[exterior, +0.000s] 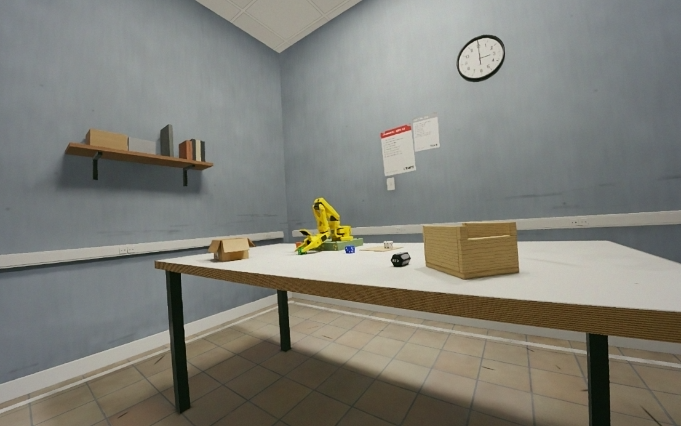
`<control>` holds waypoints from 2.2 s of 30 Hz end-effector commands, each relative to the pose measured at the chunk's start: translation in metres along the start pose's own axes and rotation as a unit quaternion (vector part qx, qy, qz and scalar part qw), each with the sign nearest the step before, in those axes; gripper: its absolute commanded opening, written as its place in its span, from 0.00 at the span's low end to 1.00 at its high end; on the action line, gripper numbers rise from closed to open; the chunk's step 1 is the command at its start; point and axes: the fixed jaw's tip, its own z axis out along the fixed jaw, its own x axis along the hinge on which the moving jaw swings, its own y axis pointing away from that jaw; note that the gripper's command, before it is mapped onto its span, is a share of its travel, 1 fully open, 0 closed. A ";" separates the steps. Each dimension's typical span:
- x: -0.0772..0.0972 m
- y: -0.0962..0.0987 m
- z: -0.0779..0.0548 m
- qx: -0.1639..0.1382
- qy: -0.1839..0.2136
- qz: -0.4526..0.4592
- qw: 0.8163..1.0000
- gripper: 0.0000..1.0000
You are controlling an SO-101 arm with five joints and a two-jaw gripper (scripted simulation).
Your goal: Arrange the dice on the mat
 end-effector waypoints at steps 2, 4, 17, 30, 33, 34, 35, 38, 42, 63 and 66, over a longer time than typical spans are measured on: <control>0.001 -0.003 0.000 0.005 0.000 0.007 1.000 0.34; 0.001 -0.003 0.000 0.005 0.000 0.007 1.000 0.35; -0.002 -0.003 0.000 0.005 0.000 0.007 1.000 0.36; -0.030 -0.003 -0.009 0.005 0.000 0.007 1.000 0.36; -0.037 -0.002 -0.013 0.005 0.000 0.007 1.000 0.36; -0.039 -0.002 -0.014 0.005 0.000 0.007 1.000 0.36; -0.040 -0.002 -0.015 0.005 0.000 0.007 1.000 0.36; -0.043 -0.002 -0.017 0.005 0.000 0.007 1.000 0.36; -0.045 -0.002 -0.018 0.005 0.000 0.007 1.000 0.36; -0.045 -0.002 -0.018 0.005 0.000 0.007 1.000 0.36; -0.047 -0.002 -0.018 0.005 -0.005 0.007 1.000 0.36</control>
